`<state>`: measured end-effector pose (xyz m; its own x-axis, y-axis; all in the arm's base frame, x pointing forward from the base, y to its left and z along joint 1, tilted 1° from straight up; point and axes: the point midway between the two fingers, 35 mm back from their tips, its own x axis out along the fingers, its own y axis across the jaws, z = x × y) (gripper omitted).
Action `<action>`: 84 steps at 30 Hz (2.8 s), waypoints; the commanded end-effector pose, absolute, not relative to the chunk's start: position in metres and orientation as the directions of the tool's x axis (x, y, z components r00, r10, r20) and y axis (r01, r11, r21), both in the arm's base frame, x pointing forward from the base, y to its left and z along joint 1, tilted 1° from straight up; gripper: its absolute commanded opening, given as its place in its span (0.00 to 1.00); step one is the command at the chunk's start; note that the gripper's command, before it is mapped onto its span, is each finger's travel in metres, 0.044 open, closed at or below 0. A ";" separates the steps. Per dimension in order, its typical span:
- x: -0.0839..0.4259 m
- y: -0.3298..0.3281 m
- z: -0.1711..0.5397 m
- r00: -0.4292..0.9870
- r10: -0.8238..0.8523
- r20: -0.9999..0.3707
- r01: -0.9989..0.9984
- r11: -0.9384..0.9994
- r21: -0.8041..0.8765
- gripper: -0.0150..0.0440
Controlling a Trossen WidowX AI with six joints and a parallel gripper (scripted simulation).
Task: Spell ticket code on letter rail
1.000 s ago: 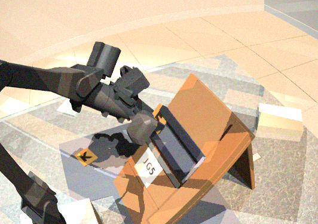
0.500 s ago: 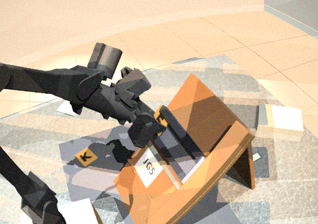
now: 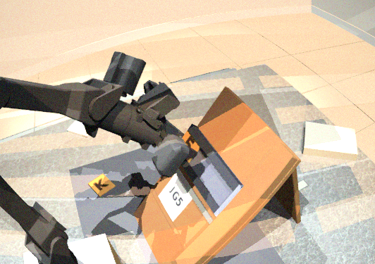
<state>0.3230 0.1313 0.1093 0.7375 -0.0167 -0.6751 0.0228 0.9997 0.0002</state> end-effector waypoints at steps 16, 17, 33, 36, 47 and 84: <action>0.323 0.118 0.110 0.738 -0.014 -0.674 0.020 1.000 0.002 0.25; 0.323 0.118 0.110 0.738 -0.014 -0.674 0.020 1.000 0.002 0.25; 0.323 0.107 0.110 0.738 -0.014 -0.674 0.020 1.000 0.001 0.25; 0.323 0.105 0.110 0.738 -0.014 -0.674 0.020 1.000 0.001 0.25; 0.323 0.099 0.110 0.739 -0.015 -0.674 0.020 1.000 0.000 0.25; 0.323 0.076 0.110 0.739 -0.016 -0.674 0.020 1.000 -0.002 0.25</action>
